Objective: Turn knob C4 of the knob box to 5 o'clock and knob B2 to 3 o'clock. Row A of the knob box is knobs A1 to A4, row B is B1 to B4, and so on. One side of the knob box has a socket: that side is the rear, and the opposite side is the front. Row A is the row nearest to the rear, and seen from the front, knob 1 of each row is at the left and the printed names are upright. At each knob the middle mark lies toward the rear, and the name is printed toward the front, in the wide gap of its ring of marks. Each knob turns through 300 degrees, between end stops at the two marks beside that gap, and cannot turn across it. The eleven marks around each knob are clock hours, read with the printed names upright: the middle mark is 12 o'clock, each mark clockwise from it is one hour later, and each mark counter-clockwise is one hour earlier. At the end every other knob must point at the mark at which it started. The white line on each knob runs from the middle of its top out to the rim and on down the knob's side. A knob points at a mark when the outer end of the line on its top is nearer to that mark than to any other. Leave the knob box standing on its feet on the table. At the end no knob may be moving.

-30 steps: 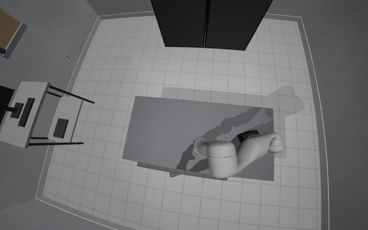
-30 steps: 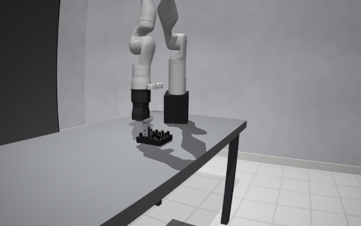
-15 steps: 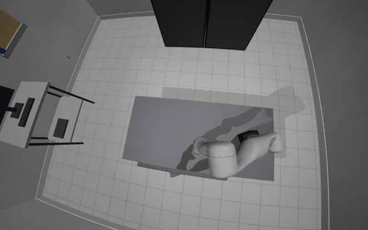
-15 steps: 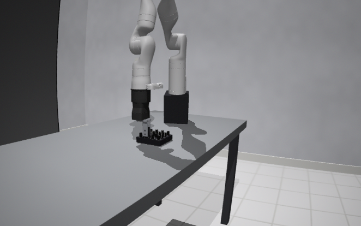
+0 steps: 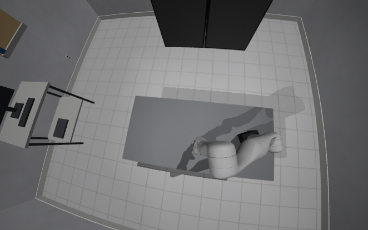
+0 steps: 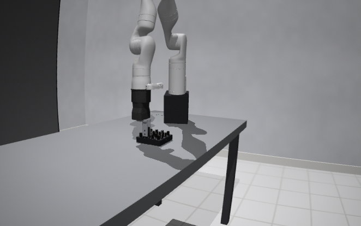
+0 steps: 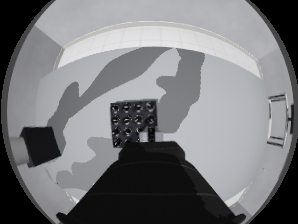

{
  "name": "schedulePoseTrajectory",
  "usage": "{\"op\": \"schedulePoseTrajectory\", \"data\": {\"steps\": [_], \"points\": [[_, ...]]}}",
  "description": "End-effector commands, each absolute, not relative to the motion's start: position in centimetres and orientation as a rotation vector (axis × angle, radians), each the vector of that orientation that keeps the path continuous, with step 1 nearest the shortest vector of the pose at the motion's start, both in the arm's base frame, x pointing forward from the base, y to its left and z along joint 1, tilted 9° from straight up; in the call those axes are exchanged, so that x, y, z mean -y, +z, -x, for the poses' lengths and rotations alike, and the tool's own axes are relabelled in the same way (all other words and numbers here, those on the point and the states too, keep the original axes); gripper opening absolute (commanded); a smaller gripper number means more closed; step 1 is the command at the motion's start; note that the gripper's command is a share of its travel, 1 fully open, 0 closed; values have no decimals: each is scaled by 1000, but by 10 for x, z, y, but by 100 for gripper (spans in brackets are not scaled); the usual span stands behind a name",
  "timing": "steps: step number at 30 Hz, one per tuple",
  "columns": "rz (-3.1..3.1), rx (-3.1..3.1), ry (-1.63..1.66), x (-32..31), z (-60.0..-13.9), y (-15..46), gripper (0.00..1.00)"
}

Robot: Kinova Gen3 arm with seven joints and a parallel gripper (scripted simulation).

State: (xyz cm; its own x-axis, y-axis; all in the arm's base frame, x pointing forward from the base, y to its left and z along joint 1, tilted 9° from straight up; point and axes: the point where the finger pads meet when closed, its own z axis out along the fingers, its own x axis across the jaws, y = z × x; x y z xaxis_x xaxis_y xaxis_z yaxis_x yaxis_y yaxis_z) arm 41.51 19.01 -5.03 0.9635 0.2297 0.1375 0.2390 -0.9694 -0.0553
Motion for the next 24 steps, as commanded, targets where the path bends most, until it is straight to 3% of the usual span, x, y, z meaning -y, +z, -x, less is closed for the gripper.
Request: {"op": "schedulePoseTrajectory", "data": {"steps": [1,24], "points": [[3043,343,-202,-190,-416,-50,30],[3049,1,-188,-190,-416,-50,30]]}}
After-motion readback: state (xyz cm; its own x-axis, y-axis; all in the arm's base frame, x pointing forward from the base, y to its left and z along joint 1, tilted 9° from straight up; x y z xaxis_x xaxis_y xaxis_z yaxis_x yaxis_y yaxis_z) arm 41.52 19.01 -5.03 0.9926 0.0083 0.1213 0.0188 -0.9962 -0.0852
